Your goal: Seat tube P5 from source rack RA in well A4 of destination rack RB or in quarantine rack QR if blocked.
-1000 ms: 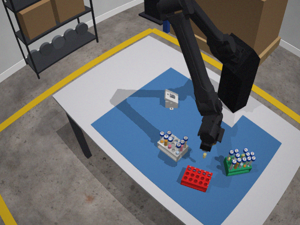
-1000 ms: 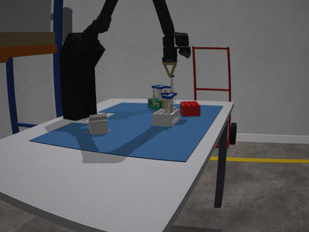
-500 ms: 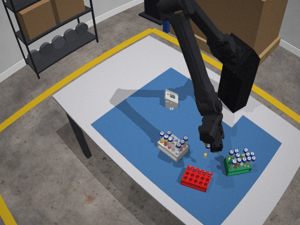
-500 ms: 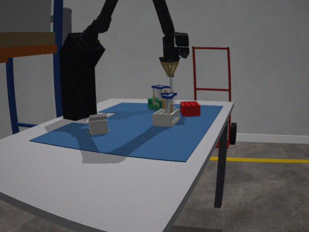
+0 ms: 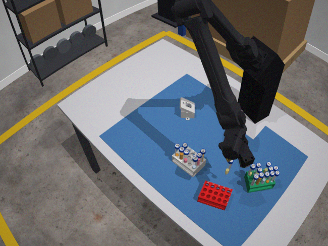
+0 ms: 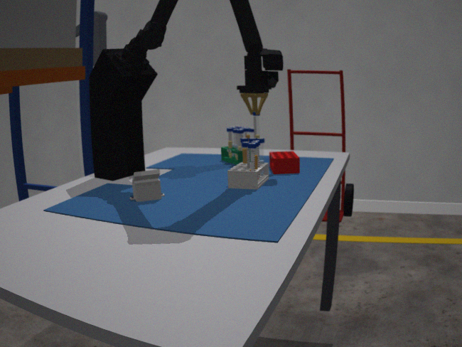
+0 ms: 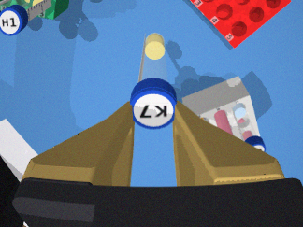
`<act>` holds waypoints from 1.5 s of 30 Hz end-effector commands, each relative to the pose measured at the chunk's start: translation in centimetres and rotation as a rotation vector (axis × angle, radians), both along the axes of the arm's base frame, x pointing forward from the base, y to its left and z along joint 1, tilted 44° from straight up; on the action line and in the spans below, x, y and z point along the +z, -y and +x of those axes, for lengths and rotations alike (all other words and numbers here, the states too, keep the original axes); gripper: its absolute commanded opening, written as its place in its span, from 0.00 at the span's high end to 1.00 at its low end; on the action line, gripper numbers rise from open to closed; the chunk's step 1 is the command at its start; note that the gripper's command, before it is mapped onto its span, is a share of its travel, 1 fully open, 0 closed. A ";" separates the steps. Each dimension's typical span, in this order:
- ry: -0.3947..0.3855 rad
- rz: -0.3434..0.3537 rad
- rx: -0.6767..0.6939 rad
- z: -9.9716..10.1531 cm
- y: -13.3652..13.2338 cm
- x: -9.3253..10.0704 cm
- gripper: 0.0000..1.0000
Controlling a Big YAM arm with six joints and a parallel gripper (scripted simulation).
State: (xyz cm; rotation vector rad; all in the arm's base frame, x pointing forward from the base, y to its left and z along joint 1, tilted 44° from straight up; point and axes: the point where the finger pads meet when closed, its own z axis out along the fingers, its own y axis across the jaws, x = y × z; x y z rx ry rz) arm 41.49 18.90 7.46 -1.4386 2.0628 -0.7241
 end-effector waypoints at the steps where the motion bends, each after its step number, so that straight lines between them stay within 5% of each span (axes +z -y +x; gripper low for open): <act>1: 0.006 0.005 0.027 0.2 -2.4 0.4 1.00; 45: 0.010 0.008 0.028 3.7 -7.6 3.1 1.00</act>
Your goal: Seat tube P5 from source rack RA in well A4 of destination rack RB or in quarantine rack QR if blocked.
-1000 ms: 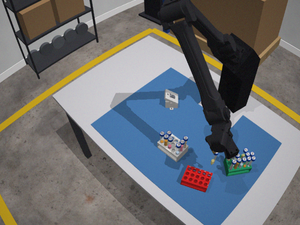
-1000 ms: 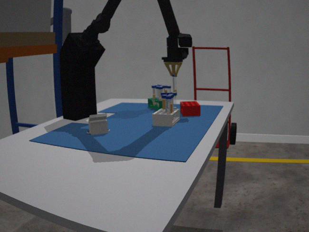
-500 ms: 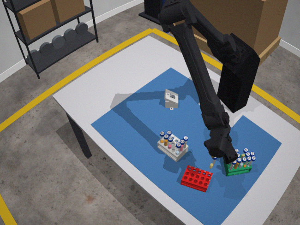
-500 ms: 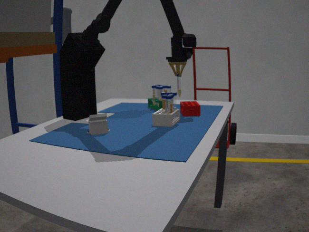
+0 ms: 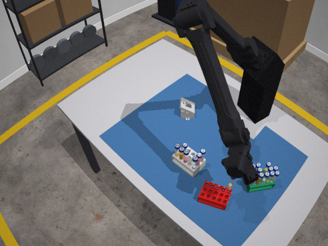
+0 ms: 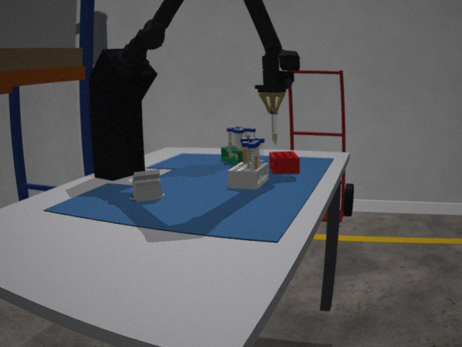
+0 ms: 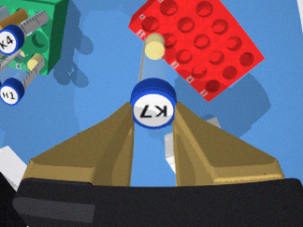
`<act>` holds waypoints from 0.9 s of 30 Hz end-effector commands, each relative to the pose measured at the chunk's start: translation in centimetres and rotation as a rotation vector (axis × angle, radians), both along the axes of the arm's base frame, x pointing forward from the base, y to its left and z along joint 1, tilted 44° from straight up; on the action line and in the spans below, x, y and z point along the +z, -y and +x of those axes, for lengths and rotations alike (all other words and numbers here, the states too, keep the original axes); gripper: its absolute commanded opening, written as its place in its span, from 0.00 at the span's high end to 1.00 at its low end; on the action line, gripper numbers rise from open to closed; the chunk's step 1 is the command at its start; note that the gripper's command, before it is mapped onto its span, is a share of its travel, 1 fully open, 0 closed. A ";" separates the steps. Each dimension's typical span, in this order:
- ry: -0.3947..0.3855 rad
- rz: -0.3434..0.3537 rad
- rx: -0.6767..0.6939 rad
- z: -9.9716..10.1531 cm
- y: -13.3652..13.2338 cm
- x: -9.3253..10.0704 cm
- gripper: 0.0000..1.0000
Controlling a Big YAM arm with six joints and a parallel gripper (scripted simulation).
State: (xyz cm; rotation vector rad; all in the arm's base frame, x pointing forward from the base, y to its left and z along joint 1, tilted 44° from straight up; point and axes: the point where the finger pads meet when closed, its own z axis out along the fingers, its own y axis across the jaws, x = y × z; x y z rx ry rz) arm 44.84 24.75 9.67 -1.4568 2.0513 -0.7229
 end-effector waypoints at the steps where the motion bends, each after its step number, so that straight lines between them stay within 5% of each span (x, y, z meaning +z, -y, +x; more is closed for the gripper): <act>1: 0.012 0.013 0.013 0.5 -1.8 1.0 1.00; 14: 0.013 0.014 0.012 1.7 -2.8 2.0 1.00; 15: 0.041 0.037 0.013 1.8 -2.9 3.4 1.00; 27: 0.024 0.020 0.008 1.7 -2.1 2.4 1.00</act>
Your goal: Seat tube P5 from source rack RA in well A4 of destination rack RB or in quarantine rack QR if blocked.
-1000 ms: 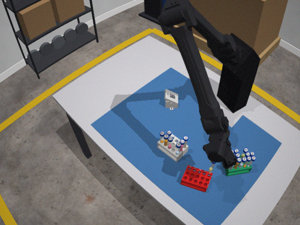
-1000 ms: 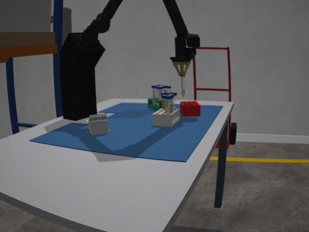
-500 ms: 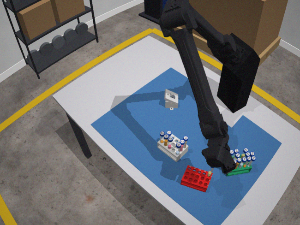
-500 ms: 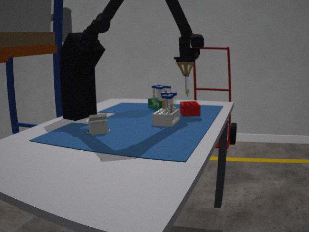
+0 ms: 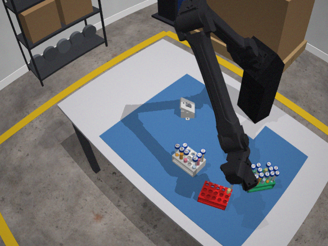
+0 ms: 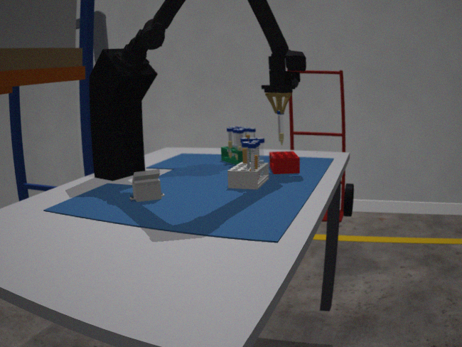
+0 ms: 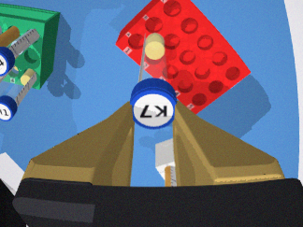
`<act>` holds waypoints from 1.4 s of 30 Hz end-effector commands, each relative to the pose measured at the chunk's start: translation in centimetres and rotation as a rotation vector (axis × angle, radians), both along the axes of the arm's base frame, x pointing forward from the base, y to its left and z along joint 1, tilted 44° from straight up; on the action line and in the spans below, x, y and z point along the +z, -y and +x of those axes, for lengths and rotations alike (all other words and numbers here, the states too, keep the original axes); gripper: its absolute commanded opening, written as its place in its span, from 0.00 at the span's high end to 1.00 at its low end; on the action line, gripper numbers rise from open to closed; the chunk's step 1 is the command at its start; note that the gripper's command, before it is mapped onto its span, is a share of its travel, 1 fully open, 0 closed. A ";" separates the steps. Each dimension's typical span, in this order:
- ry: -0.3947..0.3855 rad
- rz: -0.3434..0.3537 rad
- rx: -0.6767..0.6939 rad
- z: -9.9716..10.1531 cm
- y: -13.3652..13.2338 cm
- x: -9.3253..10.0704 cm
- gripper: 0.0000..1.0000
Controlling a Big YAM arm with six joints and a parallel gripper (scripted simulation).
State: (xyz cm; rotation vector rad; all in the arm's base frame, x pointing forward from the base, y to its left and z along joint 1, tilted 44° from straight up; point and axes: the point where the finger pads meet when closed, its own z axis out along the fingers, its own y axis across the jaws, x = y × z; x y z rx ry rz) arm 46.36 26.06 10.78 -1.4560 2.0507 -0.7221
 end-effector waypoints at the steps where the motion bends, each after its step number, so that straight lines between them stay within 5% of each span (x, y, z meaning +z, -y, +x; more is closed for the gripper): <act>1: 0.023 0.019 0.008 0.2 -0.8 1.3 1.00; 42: 0.030 0.020 0.007 1.2 -0.9 1.0 1.00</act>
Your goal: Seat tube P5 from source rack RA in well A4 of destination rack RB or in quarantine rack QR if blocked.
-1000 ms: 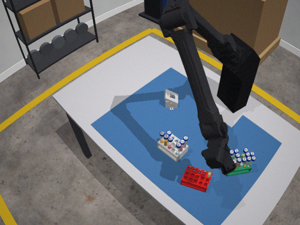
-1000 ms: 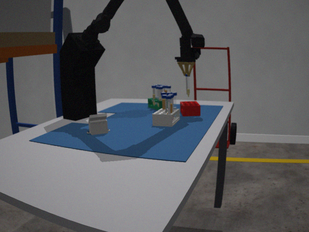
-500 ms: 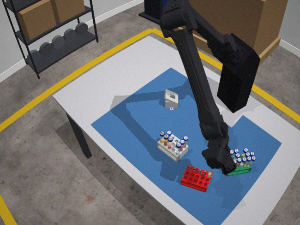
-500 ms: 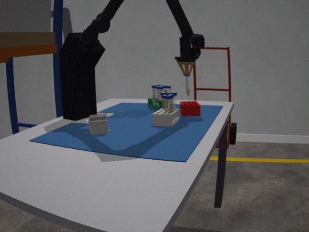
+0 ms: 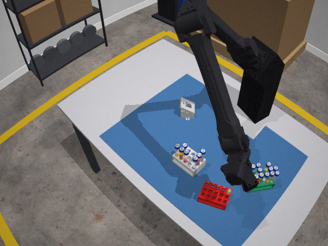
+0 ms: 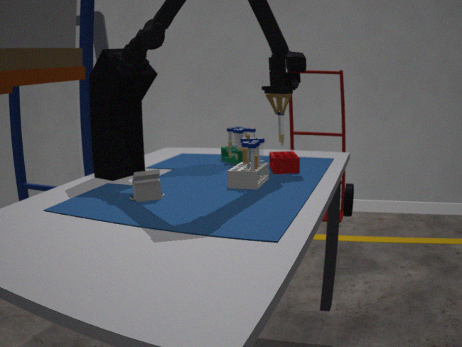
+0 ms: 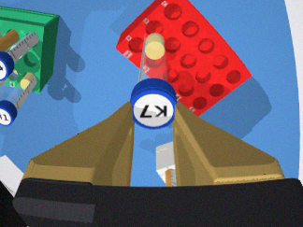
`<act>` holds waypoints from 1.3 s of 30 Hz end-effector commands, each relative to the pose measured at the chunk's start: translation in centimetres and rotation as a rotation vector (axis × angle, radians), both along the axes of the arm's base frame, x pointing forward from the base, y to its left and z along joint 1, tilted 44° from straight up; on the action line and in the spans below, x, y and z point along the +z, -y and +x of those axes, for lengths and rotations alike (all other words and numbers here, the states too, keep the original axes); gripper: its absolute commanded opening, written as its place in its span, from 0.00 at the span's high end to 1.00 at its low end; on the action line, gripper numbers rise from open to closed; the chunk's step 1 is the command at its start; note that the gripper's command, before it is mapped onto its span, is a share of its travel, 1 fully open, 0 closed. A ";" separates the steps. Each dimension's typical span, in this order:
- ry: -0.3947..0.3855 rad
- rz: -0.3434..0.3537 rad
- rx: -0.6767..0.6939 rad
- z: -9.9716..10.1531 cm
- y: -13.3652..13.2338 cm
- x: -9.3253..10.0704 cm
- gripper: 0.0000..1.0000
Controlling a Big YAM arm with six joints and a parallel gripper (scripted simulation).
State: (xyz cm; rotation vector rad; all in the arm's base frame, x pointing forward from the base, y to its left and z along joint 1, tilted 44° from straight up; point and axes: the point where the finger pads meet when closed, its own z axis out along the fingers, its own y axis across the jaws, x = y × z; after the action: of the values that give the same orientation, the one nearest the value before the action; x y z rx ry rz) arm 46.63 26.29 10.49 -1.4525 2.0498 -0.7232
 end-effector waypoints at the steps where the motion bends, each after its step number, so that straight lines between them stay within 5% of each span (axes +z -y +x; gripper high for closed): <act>1: 0.021 0.015 0.006 0.9 -0.5 1.0 1.00; 23: 0.001 -0.001 0.006 0.6 0.2 -0.8 1.00; 39: 0.020 0.014 0.008 1.4 -0.2 -0.1 1.00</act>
State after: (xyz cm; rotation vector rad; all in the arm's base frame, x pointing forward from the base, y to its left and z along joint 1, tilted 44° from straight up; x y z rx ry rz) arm 47.24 26.05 9.49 -1.4536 2.0502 -0.7237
